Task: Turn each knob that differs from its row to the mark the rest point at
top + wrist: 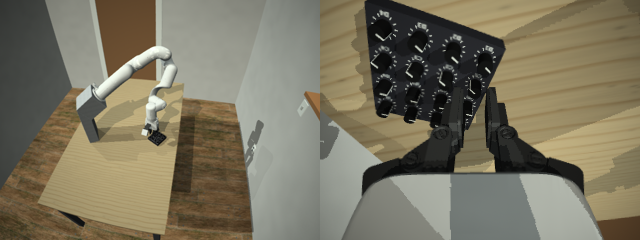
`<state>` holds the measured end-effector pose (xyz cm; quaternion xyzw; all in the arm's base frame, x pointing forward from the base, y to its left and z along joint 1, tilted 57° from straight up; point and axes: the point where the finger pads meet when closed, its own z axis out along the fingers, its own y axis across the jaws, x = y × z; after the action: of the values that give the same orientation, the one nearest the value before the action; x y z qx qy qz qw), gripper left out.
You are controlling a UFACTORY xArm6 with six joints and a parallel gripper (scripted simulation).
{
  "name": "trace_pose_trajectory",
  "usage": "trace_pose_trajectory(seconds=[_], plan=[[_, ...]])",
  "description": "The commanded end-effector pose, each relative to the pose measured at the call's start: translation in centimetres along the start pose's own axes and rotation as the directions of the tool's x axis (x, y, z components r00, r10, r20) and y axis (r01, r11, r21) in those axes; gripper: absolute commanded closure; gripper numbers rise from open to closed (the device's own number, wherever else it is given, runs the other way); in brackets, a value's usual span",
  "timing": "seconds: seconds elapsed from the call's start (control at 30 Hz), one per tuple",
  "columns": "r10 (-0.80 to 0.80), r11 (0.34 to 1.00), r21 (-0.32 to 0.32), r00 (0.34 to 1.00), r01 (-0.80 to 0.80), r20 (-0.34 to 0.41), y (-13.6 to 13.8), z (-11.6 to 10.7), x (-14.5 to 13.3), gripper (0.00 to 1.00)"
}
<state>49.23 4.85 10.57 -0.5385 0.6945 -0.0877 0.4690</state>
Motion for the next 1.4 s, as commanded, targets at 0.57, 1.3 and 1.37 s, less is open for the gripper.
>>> trace_pose_trajectory(seconds=[0.57,1.3,1.37], plan=[[0.000,1.000,0.000,1.000,0.000,0.000,0.0,-1.8,0.0,0.81],[0.000,1.000,0.001,1.000,0.000,0.000,0.0,-9.5,0.0,0.00],[0.000,1.000,0.001,1.000,0.000,0.000,-0.1,-10.1,0.0,0.00]])
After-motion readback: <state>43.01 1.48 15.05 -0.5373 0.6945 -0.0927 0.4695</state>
